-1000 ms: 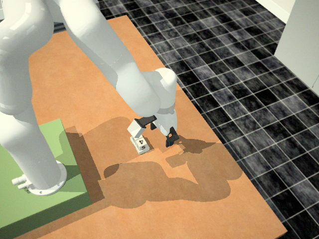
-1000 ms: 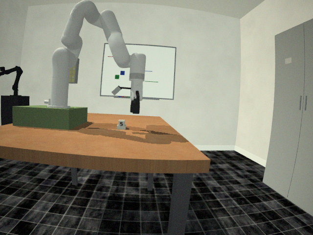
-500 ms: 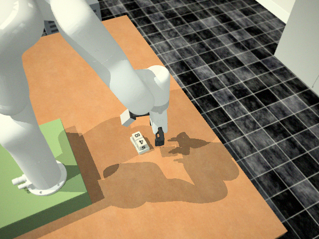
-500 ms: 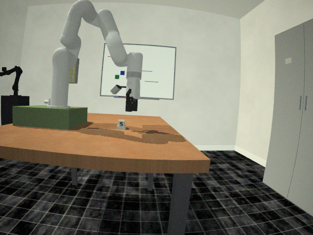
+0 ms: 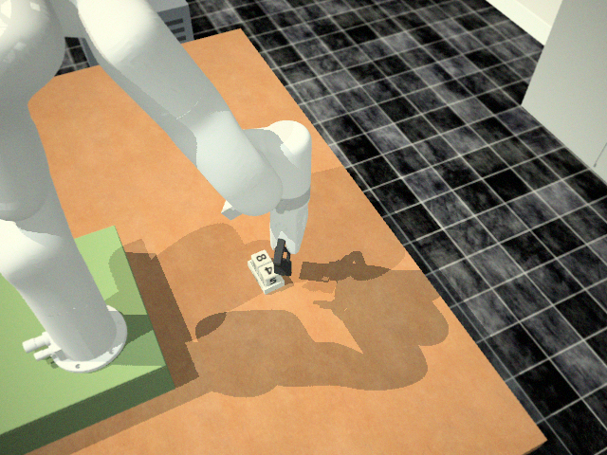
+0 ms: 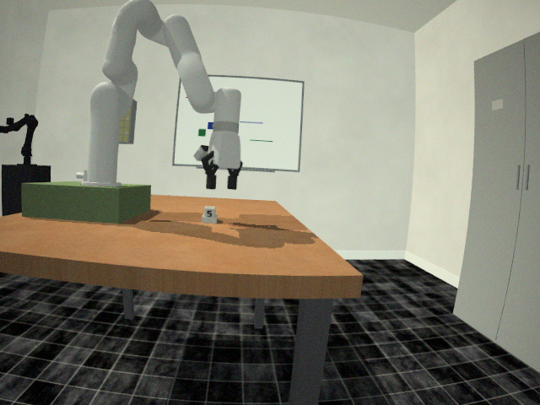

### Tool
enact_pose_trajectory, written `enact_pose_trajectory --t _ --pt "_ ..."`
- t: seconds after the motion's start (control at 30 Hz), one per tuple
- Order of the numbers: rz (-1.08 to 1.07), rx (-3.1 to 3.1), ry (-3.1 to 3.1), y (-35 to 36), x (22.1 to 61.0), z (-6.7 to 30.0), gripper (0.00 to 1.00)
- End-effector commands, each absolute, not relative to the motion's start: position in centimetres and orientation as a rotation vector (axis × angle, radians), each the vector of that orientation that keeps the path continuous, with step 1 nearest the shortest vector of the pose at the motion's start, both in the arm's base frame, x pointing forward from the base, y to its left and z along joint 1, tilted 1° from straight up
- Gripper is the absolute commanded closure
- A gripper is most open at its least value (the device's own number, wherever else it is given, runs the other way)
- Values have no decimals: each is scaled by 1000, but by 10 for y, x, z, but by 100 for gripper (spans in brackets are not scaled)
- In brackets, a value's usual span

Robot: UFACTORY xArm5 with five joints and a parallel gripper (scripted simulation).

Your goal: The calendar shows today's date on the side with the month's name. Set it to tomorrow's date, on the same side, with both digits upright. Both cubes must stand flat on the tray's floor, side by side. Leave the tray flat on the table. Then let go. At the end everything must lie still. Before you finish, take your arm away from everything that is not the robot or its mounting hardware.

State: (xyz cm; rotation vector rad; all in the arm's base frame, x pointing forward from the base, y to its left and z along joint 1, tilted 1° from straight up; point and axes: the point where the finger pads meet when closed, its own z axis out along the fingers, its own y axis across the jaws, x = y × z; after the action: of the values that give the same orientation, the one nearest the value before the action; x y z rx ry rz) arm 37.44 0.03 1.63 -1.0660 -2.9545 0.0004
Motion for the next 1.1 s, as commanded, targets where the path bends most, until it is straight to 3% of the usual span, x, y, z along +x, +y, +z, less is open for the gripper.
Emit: enact_pose_trajectory --t 0.0,1.07 --pt "-3 -1222 -2899 2 372 19 0" --pt "-5 -2203 -2244 18 342 27 0"
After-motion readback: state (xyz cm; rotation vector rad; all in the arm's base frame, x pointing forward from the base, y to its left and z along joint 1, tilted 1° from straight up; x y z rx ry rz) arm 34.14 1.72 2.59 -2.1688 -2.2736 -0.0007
